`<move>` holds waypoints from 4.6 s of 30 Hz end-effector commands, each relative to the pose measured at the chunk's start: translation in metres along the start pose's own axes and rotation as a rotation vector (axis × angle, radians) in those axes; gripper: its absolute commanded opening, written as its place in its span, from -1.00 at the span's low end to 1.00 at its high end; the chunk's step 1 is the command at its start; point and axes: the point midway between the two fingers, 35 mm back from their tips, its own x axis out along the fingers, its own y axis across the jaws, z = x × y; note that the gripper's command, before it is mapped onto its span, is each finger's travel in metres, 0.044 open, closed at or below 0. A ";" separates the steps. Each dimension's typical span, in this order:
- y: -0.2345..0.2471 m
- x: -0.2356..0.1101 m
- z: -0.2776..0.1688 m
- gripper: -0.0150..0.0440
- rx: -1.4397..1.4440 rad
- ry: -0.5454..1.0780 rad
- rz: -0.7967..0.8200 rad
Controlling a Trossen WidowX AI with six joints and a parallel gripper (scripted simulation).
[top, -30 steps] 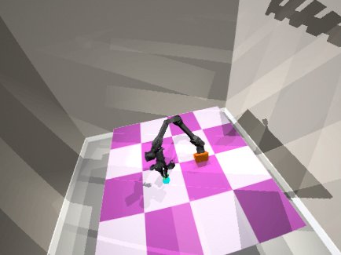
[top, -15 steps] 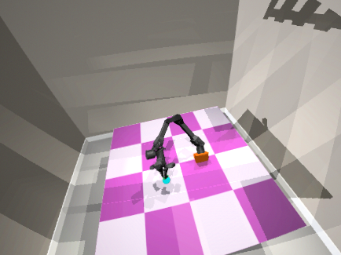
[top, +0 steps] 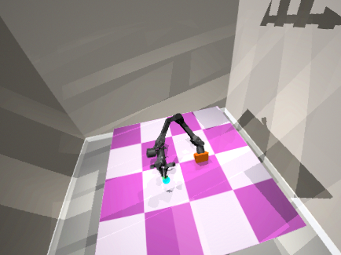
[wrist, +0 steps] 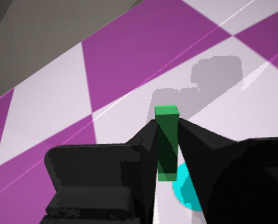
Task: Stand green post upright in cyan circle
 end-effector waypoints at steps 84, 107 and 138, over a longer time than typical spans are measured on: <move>0.008 -0.051 -0.012 -0.42 -0.244 -0.602 -0.167; -0.006 -0.027 -0.039 -0.42 -0.247 -0.595 -0.166; -0.022 0.018 -0.093 -0.33 -0.242 -0.590 -0.174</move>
